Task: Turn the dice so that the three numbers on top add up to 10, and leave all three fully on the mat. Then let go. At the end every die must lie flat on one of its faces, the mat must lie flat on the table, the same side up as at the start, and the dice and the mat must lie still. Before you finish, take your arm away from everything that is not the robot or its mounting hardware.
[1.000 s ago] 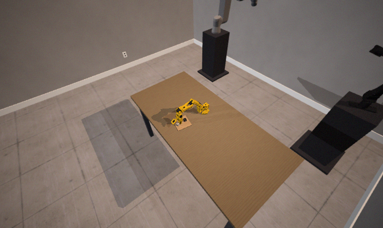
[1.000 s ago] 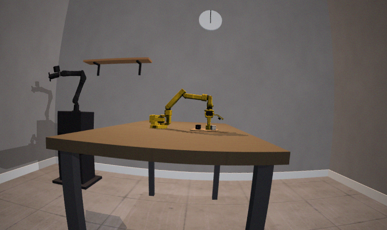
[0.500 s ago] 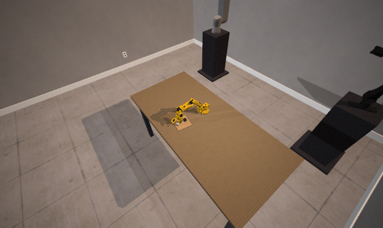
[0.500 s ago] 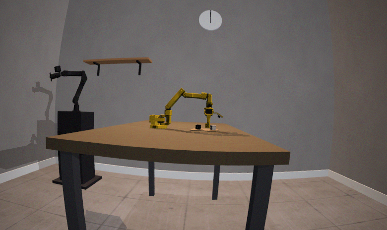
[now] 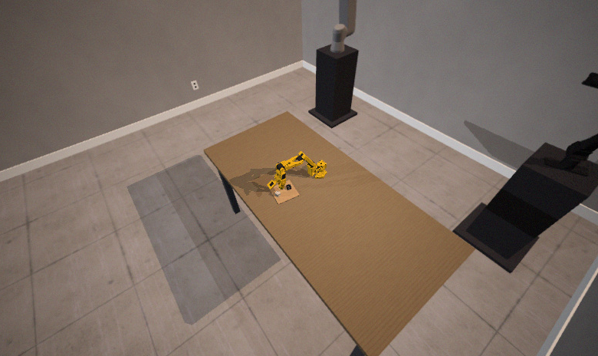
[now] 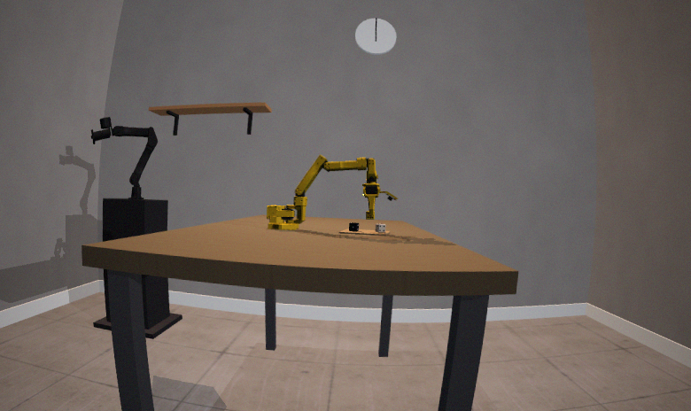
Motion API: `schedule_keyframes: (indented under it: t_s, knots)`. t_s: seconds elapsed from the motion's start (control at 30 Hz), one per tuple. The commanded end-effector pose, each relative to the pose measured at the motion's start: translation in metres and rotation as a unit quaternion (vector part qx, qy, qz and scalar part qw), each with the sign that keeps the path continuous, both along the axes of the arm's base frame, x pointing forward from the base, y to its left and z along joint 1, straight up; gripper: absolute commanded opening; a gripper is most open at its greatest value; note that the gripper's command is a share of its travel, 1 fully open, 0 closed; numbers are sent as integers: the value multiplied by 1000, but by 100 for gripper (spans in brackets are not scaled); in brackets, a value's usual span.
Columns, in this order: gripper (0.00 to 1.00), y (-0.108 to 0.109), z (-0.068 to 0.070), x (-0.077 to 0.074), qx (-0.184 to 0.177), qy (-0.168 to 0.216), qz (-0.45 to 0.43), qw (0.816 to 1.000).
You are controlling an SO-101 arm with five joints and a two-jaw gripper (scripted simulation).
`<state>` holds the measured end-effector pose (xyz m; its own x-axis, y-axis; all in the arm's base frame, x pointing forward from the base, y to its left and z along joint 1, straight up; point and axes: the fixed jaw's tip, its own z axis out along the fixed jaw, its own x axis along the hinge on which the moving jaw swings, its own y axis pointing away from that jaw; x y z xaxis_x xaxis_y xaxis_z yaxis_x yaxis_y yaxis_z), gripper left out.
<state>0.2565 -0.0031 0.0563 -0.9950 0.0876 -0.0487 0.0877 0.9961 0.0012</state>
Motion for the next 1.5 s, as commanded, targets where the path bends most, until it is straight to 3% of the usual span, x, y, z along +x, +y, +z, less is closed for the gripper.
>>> schedule_keyframes:
  t_s: [0.0,0.97,1.47]
  knots:
    - [0,2,21,8,-1,-46,0,999]
    - [0,7,10,-9,1,-2,7,1000]
    - [0,7,12,-11,1,-9,7,1000]
